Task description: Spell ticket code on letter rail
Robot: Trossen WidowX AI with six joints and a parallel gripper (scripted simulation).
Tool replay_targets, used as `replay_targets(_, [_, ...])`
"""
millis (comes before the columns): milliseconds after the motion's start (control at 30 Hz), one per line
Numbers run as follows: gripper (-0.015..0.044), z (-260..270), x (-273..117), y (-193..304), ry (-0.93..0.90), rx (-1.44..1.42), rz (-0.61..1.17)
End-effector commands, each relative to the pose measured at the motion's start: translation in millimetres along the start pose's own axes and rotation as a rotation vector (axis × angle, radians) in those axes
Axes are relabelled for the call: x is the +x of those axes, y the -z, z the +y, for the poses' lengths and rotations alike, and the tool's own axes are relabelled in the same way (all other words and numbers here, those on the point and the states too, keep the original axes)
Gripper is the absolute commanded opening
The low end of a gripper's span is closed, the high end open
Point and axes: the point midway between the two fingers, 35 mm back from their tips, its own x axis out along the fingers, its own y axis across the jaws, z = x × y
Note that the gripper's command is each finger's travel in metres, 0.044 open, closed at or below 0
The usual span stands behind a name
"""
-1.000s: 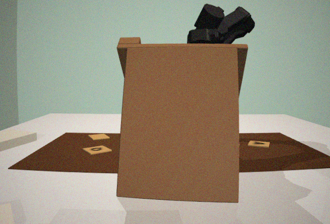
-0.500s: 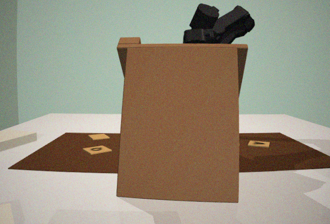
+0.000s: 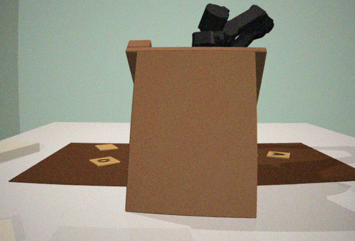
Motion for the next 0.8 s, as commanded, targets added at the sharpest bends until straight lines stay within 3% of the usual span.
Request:
replay_targets(0, [0.0, -6, 1, 1, 0.0, 0.001, 0.004])
replay_targets(767, [0.0, -22, 1, 1, 0.0, 0.001, 0.004])
